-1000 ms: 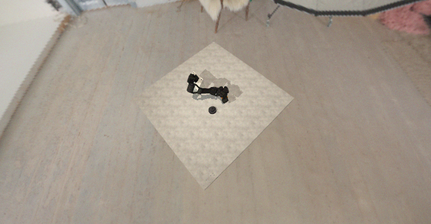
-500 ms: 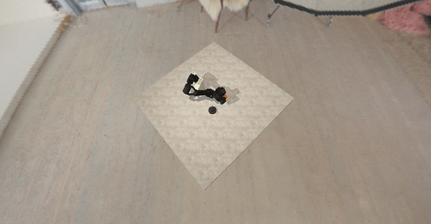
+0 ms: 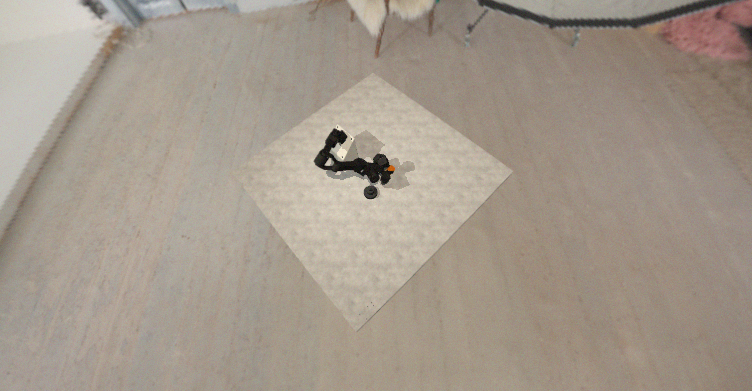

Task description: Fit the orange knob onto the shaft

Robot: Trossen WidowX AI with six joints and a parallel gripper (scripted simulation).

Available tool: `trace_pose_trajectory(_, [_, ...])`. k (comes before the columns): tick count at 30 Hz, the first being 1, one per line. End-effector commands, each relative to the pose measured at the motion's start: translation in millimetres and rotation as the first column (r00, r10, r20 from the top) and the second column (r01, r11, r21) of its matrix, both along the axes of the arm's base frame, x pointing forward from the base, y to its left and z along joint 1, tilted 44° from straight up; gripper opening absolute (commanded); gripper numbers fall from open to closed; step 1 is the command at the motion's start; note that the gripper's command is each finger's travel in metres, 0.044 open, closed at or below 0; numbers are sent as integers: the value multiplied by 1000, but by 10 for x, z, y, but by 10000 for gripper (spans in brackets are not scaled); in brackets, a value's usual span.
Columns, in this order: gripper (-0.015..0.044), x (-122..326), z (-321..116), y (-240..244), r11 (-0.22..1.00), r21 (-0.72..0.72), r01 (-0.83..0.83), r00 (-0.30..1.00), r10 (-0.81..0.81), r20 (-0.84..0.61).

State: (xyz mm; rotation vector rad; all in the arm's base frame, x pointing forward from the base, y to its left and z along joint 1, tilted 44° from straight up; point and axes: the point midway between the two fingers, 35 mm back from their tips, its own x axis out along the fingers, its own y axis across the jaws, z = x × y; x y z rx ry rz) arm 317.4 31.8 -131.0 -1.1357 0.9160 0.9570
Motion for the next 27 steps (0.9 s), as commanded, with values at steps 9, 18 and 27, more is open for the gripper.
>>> trace_pose_trajectory(9, [179,-47,50,-101,985,160,-59,998,55,29])
trace_pose_trajectory(18, [179,-61,79,-130,982,179,-66,998,60,34])
trace_pose_trajectory(27, [260,-53,69,-125,979,190,-69,997,64,36])
